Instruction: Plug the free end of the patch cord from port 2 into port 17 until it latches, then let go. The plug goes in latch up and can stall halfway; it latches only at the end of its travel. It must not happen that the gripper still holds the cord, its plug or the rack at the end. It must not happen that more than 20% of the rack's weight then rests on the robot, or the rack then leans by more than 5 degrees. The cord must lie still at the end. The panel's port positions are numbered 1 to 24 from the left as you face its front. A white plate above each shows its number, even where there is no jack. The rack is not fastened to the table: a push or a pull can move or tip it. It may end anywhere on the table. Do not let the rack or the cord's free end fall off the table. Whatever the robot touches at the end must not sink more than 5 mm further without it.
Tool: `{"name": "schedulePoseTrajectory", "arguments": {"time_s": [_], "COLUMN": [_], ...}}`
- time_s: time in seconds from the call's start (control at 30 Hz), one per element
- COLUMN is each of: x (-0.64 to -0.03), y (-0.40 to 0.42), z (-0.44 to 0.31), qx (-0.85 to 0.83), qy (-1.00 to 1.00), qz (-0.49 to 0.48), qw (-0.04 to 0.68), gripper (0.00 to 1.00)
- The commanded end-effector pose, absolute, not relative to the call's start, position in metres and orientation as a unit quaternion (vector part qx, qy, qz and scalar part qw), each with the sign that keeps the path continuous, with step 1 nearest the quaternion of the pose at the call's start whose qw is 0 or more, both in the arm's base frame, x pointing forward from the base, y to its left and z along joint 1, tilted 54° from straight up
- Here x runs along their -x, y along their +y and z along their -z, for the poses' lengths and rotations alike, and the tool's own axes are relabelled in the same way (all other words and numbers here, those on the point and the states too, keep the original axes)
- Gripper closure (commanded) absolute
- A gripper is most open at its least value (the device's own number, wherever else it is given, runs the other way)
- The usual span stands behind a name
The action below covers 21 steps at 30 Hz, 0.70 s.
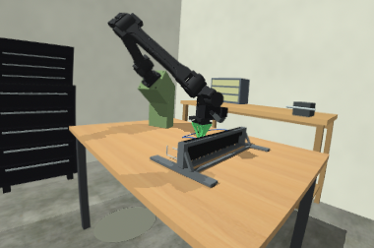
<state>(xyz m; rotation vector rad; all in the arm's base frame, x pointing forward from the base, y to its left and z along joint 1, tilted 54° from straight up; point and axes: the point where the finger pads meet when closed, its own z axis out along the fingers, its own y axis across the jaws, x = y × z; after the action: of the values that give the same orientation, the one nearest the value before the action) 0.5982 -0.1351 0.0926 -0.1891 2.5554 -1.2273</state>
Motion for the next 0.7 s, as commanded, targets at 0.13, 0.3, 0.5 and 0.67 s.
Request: {"name": "schedulePoseTrajectory", "arguments": {"time_s": [0.13, 0.3, 0.5, 0.67], "x": [-0.609, -0.61, -0.611, -0.612], "y": [-0.133, -0.129, -0.128, -0.129], "z": [-0.094, -0.094, -0.094, -0.095], "qx": [0.053, 0.054, 0.052, 0.05], "qy": [0.889, 0.89, 0.89, 0.89], "qz": [0.428, 0.428, 0.428, 0.428], "qw": [0.153, 0.149, 0.146, 0.151], "gripper": [1.0, 1.0, 1.0, 1.0]}}
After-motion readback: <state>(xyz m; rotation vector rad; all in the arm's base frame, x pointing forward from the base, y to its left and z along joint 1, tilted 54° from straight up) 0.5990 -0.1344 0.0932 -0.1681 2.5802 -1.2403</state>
